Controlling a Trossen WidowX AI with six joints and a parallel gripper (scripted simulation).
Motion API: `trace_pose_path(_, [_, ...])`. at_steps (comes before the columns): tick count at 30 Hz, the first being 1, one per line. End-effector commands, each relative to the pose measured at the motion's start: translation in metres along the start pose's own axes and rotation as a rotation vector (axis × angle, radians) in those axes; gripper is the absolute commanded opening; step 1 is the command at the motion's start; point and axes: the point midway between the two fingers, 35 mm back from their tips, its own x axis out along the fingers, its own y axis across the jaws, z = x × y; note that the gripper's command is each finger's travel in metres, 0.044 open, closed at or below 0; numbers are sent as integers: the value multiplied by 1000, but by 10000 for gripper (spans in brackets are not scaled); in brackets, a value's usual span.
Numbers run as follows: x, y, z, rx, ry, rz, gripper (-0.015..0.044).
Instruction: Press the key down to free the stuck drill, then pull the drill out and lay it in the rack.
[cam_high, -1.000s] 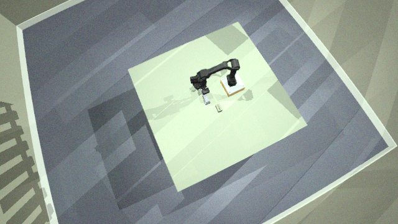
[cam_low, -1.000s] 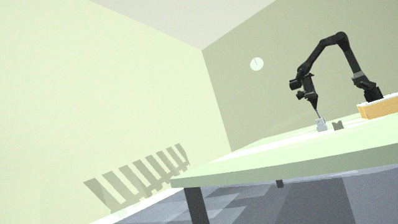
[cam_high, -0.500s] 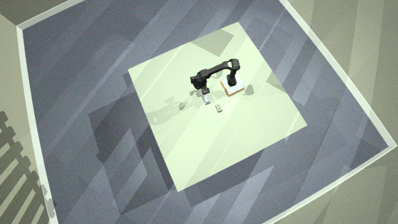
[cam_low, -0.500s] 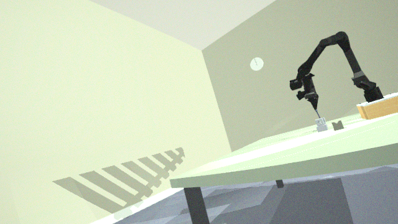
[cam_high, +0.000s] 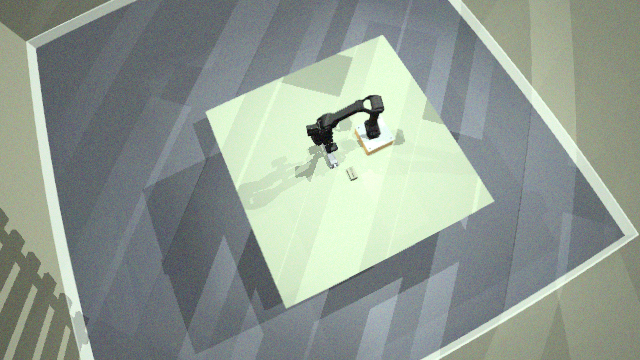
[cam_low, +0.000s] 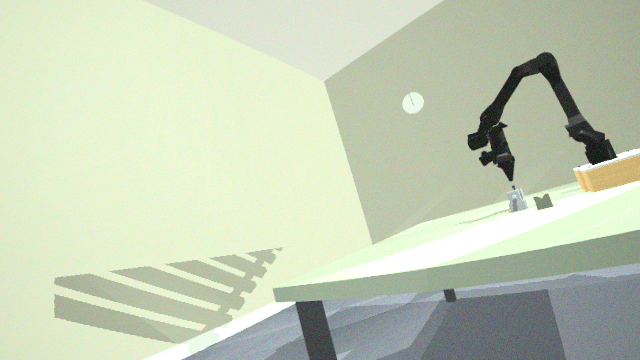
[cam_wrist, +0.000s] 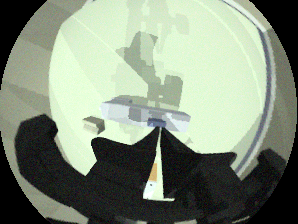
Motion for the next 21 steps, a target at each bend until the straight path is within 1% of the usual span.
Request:
trace_pose_path(1, [2,0,-6,7,49,6,79])
trace_pose_path(3, [-13,0,-1,7,49,6,131])
trace_pose_path(7, [-59,-1,6,7,48,6,236])
trace_pose_path(8, [-65,-1,6,7,48,6,263])
trace_pose_path(11, [-68,-1,6,7,48,6,341])
trace_pose_path(12, [-58,1,9,-12,39,7,368])
trace_pose_path(13, [-54,8,11,-77,39,9,394])
trace_pose_path(15, [-40,32,17,-317,39,16,440])
trace_pose_path(21, [5,116,16,-1105,31,40,440])
